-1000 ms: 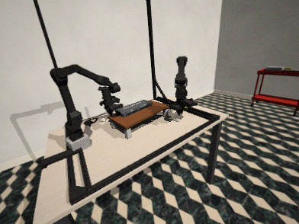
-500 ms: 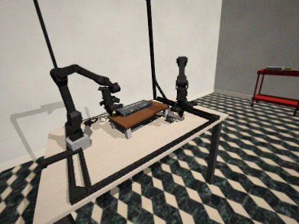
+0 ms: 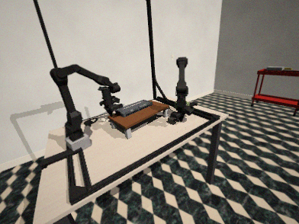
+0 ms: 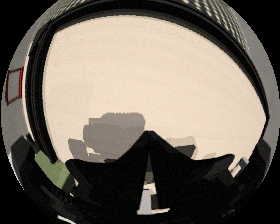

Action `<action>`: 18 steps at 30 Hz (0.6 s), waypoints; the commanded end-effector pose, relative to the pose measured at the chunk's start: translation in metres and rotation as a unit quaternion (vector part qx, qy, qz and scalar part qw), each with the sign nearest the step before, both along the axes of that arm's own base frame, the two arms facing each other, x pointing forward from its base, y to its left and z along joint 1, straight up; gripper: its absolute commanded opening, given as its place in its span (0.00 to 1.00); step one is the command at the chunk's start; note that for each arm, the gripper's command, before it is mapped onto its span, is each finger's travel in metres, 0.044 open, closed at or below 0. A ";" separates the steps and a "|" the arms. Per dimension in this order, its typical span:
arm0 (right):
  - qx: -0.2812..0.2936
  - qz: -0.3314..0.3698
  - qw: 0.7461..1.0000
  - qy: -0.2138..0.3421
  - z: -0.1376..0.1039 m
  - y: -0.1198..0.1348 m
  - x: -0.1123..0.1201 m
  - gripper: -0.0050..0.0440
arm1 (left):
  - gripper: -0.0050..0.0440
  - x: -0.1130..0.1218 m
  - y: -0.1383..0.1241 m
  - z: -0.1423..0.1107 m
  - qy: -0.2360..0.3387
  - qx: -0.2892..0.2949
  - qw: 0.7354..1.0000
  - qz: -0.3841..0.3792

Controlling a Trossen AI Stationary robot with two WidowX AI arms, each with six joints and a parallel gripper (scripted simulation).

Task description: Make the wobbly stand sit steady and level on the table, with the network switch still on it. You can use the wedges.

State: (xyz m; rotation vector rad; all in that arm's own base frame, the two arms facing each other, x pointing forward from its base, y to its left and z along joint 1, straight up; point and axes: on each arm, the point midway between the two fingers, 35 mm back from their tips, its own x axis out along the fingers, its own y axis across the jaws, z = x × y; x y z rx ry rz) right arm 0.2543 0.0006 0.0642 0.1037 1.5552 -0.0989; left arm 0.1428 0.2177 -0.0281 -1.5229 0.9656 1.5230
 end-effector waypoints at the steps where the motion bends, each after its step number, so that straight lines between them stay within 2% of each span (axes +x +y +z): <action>1: -0.001 -0.002 1.000 0.007 -0.008 0.000 -0.002 0.10 | 0.10 0.004 -0.011 -0.001 0.001 -0.001 1.000 -0.002; 17: -0.001 -0.002 1.000 0.007 -0.008 0.000 -0.002 0.10 | 0.10 0.004 -0.011 -0.001 0.001 -0.001 1.000 -0.002; 18: -0.001 -0.002 1.000 0.007 -0.008 0.000 -0.002 0.10 | 0.10 0.009 -0.022 -0.001 0.001 -0.001 1.000 -0.002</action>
